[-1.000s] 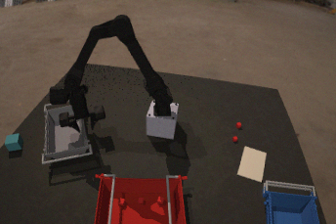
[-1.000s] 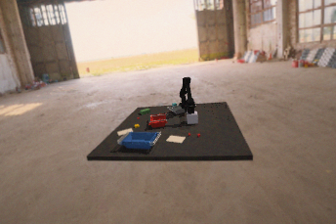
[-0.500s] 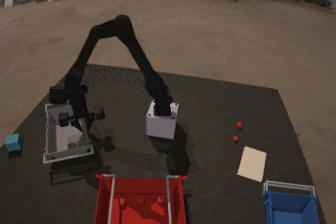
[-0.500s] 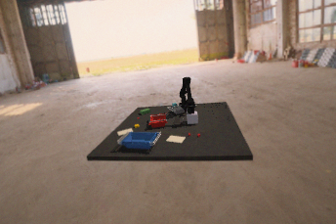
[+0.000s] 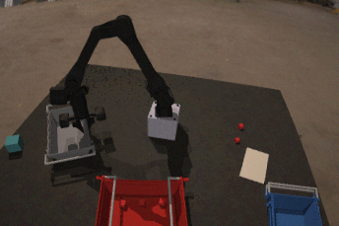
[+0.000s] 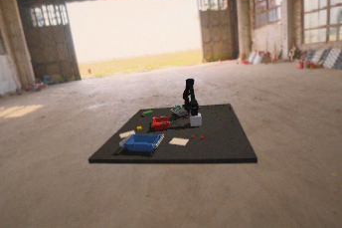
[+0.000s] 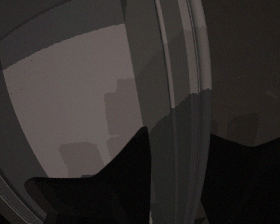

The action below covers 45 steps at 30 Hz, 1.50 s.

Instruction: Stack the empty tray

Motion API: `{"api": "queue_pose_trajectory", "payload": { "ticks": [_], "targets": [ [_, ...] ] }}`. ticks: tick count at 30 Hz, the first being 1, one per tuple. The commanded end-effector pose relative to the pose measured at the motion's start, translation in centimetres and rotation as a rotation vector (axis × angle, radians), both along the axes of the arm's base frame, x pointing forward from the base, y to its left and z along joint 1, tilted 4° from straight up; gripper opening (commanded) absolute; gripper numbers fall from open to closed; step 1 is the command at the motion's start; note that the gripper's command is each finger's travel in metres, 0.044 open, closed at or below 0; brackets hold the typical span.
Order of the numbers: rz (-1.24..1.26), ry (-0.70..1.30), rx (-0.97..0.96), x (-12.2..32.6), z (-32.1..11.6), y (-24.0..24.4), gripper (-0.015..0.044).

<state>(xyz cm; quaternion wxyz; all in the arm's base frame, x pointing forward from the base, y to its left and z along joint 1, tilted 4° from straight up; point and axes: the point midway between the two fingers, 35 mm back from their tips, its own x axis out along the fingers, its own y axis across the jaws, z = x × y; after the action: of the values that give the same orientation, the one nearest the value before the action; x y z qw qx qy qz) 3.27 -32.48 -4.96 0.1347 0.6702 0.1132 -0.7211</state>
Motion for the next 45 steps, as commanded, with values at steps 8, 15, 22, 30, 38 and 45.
{"api": "queue_pose_trajectory", "payload": {
  "ticks": [8,15,22,30,38,45],
  "targets": [
    [0.001,0.004,0.007,0.3,4.1,0.0,0.0000],
    [0.001,0.004,0.007,0.5,8.0,0.4,0.0000],
    [0.001,0.004,0.007,0.5,8.0,0.4,0.0000],
    [0.001,0.003,0.006,0.7,9.8,-0.1,0.0000],
    [0.001,0.003,0.005,1.1,14.4,-0.6,0.0000],
    [0.001,0.003,0.005,1.3,17.6,-0.5,0.0000]
  ]
}}
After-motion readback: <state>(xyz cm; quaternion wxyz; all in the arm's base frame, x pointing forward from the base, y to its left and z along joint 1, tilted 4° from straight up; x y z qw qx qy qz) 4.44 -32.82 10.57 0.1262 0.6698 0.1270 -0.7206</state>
